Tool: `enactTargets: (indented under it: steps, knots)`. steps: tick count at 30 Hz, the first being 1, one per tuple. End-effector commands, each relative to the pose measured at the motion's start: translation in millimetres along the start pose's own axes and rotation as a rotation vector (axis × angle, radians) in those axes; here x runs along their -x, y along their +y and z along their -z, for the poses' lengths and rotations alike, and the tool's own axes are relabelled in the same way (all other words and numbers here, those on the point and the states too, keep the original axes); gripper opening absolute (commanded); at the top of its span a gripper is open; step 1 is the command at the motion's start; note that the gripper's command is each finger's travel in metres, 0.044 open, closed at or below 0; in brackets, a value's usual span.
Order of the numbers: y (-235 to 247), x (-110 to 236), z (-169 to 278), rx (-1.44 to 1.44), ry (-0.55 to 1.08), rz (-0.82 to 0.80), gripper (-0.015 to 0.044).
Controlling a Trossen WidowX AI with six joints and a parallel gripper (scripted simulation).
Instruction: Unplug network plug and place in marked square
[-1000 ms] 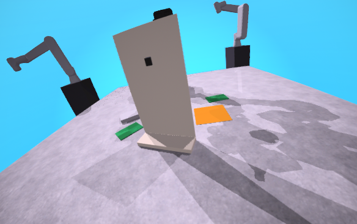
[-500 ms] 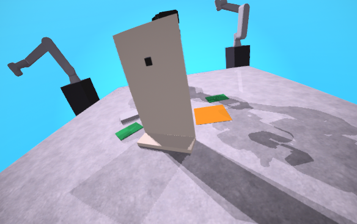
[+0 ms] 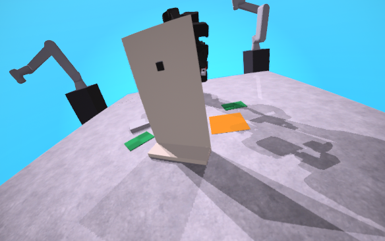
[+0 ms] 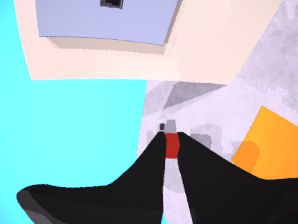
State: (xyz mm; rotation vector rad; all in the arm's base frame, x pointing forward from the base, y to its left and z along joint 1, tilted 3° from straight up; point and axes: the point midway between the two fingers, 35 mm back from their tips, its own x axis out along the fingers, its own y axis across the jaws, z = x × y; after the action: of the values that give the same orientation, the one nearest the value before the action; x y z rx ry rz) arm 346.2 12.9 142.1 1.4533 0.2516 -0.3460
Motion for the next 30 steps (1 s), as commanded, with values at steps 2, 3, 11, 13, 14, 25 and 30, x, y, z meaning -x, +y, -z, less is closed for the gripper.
enactTargets:
  steps: [2,3,11,13,14,25,30]
  knots:
    - [-12,-9,12,0.014,0.043,0.083,0.0000]
    - [-15,-11,15,0.018,0.051,0.101,0.0000]
    - [-41,-22,33,0.057,0.115,0.250,0.0000]
    - [-47,-24,38,0.065,0.130,0.287,0.0000]
    - [-50,-25,40,0.068,0.138,0.306,0.0000]
    - [-84,-31,63,0.093,0.214,0.509,0.0000]
    - [-87,-31,65,0.095,0.218,0.521,0.0000]
